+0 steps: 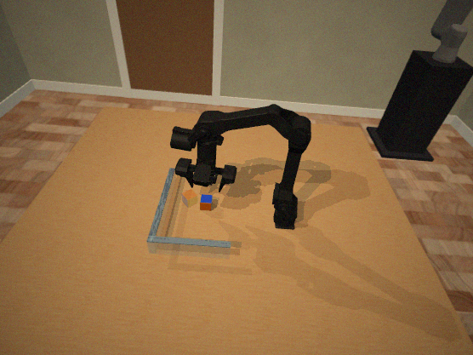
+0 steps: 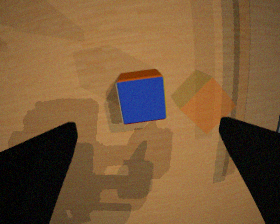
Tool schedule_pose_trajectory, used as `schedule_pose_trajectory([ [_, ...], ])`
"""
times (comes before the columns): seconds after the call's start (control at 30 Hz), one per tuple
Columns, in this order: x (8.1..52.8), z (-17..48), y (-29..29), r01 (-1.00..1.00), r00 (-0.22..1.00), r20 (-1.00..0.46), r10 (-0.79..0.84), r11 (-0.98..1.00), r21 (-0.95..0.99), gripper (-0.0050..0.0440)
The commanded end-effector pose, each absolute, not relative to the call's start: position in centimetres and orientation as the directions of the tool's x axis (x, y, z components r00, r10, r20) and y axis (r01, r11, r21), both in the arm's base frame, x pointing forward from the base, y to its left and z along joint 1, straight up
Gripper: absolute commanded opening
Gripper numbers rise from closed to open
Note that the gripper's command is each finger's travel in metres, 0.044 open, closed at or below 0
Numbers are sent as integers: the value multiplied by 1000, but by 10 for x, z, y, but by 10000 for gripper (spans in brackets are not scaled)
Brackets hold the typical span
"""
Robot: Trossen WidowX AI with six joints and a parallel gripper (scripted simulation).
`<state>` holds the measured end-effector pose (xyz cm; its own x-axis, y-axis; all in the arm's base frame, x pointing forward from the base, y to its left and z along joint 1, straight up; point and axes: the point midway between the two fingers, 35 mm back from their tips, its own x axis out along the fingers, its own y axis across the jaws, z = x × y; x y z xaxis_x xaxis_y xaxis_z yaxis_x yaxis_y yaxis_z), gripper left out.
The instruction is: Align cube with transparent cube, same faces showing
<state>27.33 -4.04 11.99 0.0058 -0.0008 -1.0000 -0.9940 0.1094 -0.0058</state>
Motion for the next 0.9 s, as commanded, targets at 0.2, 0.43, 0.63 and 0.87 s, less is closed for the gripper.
schedule_pose_trajectory([
  [0.2,274,122,-41,-1000,24,-1000,-4,1,-24,440],
  [0.43,275,118,-41,-1000,24,-1000,-4,1,-24,440],
  [0.63,276,108,-41,-1000,24,-1000,-4,1,-24,440],
  [0.87,276,97,-41,-1000,24,-1000,-4,1,-24,440],
])
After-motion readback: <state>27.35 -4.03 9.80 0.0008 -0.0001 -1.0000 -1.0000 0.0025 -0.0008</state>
